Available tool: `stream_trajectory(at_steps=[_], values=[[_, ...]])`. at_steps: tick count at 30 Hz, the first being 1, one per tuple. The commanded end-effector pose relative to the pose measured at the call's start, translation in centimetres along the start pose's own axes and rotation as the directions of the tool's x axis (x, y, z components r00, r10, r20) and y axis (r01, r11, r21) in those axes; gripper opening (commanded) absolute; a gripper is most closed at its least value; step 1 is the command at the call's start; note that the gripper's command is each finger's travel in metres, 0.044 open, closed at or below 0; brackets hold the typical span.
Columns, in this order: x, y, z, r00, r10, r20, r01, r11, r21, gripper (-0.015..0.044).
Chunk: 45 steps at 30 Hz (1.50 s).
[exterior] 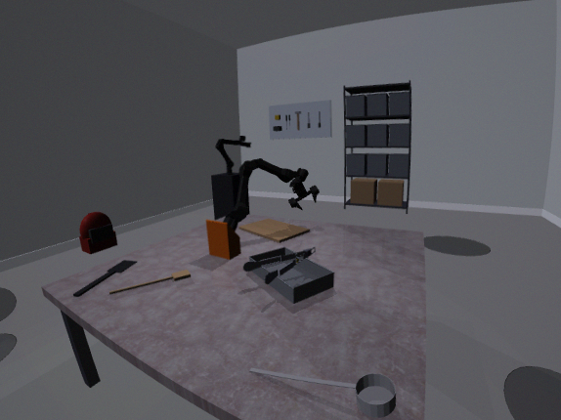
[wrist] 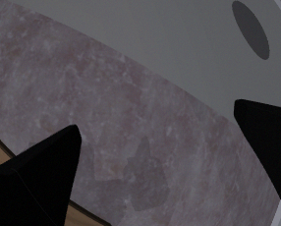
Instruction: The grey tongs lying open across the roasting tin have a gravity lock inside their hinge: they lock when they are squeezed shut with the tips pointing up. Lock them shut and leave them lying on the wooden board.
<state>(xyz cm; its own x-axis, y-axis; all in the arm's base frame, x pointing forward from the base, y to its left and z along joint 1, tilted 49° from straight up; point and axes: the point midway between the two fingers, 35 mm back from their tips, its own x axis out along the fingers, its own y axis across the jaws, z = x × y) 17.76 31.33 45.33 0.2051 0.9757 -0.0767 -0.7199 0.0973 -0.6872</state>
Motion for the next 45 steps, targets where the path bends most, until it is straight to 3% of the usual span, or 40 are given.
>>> stream_trajectory(at_steps=[1, 12, 25, 35, 45], values=[[0.4, -1.5, -6.5, 0.987, 0.004, -0.159, 0.000, 1.000, 0.024, 0.0440], [-1.2, -3.4, -19.0, 0.913, 0.036, -0.405, 0.031, 0.987, 0.157, 0.0440], [-10.0, -1.8, -38.0, 0.726, 0.255, -0.638, 0.025, 0.918, 0.395, 0.0440], [-20.5, 3.5, -48.4, 0.662, 0.447, -0.602, 0.032, 0.785, 0.619, 0.0440], [-31.6, 12.0, -54.1, 0.746, 0.509, -0.431, 0.079, 0.574, 0.815, 0.0440]])
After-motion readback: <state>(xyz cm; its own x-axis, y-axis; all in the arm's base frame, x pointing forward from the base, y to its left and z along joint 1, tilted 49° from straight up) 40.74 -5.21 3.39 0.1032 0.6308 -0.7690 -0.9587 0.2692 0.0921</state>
